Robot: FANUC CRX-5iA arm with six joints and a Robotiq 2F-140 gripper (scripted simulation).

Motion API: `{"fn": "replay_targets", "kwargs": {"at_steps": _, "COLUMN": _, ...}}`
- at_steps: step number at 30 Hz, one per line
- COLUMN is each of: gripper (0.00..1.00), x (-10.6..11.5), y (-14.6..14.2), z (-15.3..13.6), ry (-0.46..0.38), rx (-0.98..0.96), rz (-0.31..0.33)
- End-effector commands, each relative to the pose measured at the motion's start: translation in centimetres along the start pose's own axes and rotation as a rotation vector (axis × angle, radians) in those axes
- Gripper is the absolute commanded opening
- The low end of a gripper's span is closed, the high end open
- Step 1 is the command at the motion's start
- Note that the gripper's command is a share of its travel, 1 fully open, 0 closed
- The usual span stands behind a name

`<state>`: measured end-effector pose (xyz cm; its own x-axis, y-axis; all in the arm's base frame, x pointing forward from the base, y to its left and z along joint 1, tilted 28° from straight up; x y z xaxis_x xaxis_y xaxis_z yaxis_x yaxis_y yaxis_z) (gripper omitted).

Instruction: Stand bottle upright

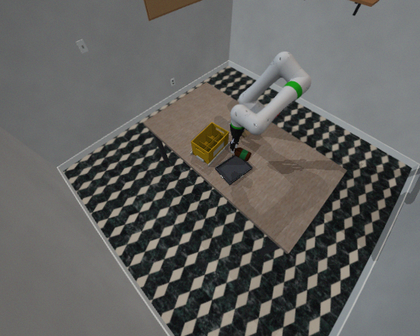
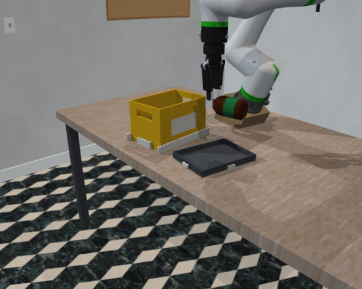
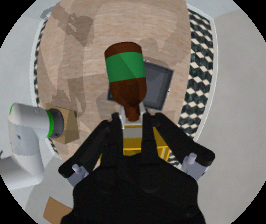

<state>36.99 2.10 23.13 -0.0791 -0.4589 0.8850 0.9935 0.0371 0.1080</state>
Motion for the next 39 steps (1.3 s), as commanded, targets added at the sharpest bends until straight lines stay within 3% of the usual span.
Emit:
{"fn": "replay_targets", "kwargs": {"at_steps": 1, "gripper": 0.0, "x": 0.02, "y": 0.01, "z": -0.01, "ry": 0.0, "rx": 0.0, "rz": 0.0}}
{"fn": "replay_targets", "kwargs": {"at_steps": 39, "gripper": 0.0, "x": 0.02, "y": 0.01, "z": -0.01, "ry": 0.0, "rx": 0.195, "rz": 0.0}}
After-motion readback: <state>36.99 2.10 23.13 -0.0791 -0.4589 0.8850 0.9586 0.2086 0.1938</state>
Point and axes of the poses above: the point where the finger pads meet when closed, its own x axis back along the fingers, its own y axis across the jaws, z = x × y, the point moved 5 cm from there along x, back along the fingers, and after that the axes turned 7 degrees about -x, right-handed, at the moved point
